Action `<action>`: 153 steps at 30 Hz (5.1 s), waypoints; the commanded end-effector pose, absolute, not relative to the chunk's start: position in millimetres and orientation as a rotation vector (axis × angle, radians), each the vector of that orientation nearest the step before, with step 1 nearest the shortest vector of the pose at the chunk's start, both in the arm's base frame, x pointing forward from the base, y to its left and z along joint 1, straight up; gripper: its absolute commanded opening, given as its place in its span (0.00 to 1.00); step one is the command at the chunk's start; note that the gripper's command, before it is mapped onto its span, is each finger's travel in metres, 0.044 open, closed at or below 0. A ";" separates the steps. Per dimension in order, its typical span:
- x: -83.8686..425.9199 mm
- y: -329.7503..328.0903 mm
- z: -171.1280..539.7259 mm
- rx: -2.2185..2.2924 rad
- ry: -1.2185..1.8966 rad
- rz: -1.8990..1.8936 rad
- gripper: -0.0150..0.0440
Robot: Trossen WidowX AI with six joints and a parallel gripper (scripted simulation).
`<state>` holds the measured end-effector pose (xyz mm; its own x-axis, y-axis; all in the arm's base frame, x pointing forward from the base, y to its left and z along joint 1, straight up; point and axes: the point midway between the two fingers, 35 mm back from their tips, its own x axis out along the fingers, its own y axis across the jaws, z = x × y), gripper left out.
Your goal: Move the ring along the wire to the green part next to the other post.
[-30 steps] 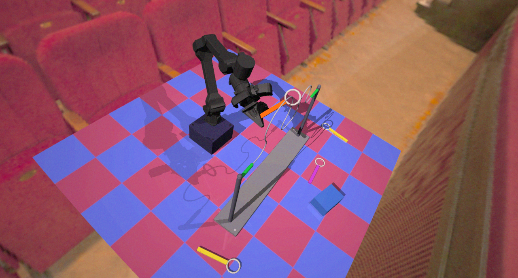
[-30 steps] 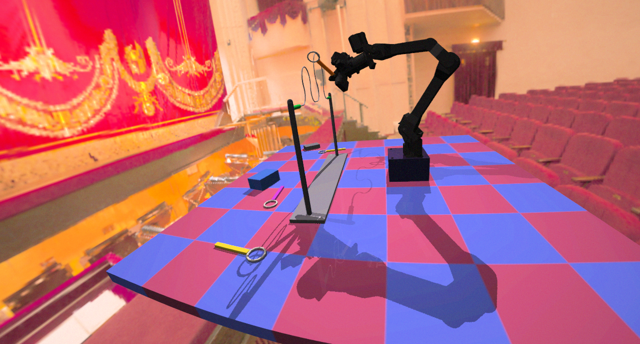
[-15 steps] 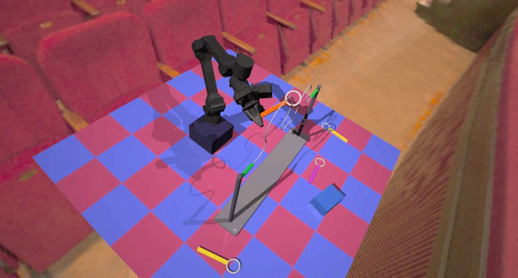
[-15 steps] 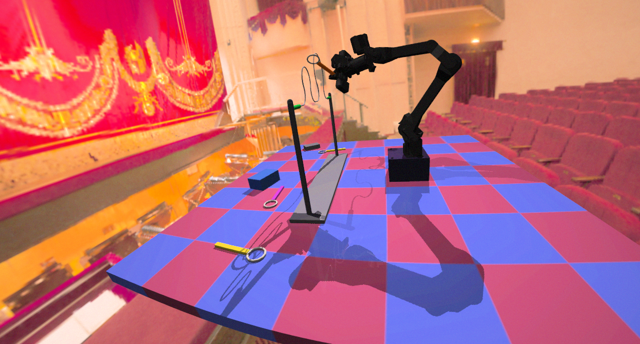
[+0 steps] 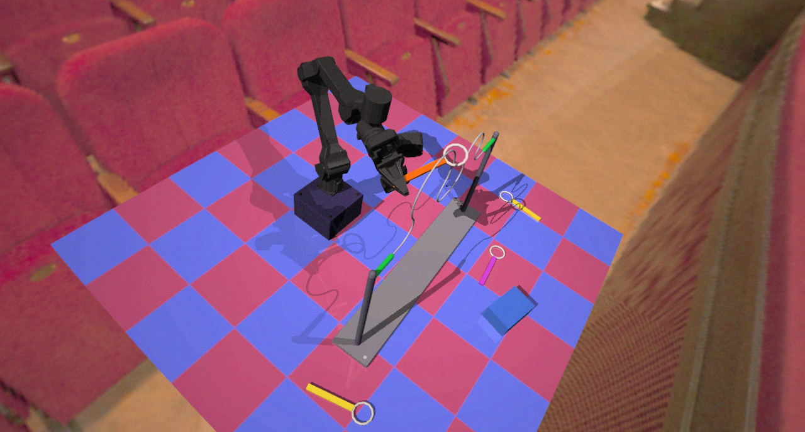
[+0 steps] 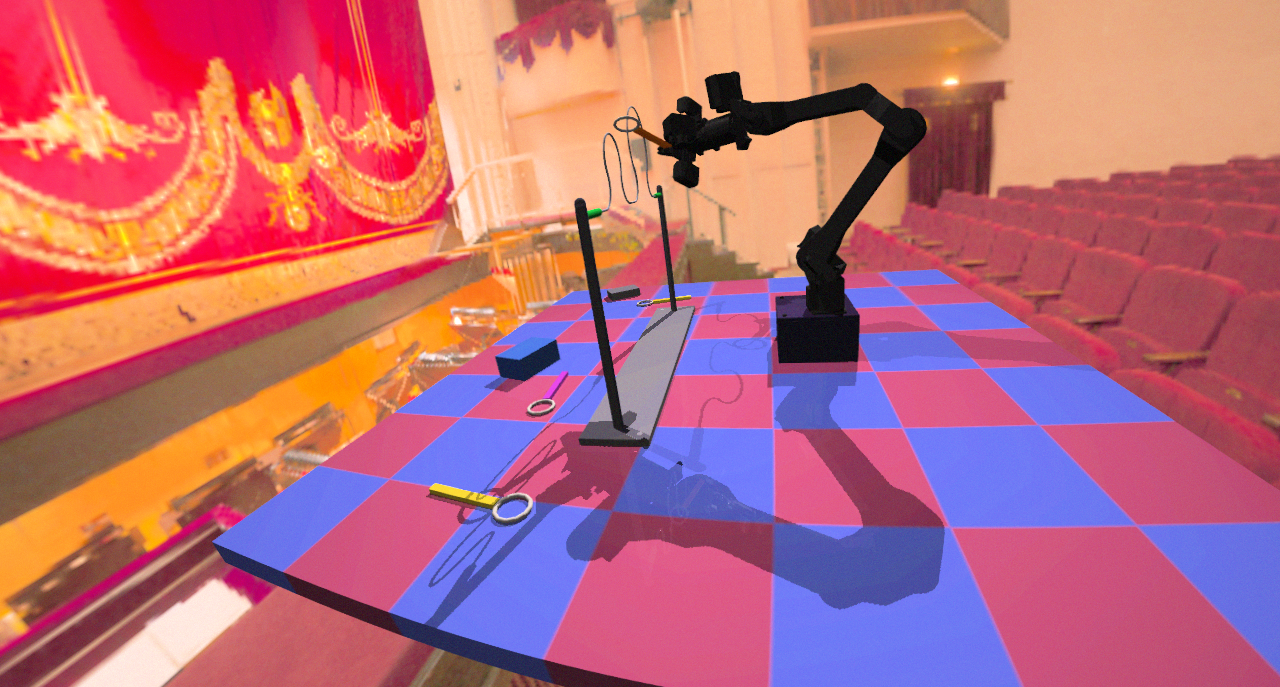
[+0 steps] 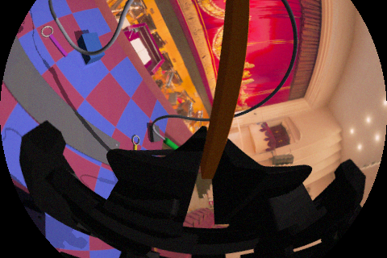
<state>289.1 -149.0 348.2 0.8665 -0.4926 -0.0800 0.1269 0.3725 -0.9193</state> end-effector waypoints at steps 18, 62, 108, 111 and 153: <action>288.0 -152.1 354.8 -1.384 0.330 -0.474 0.00; 287.9 -151.2 371.0 -1.904 0.218 -0.596 0.00; 288.5 -172.1 333.4 -1.876 0.229 -0.595 0.00; 288.6 -174.7 325.0 -1.823 0.243 -0.584 0.00; 291.0 -140.8 182.3 -0.841 0.429 -0.347 0.00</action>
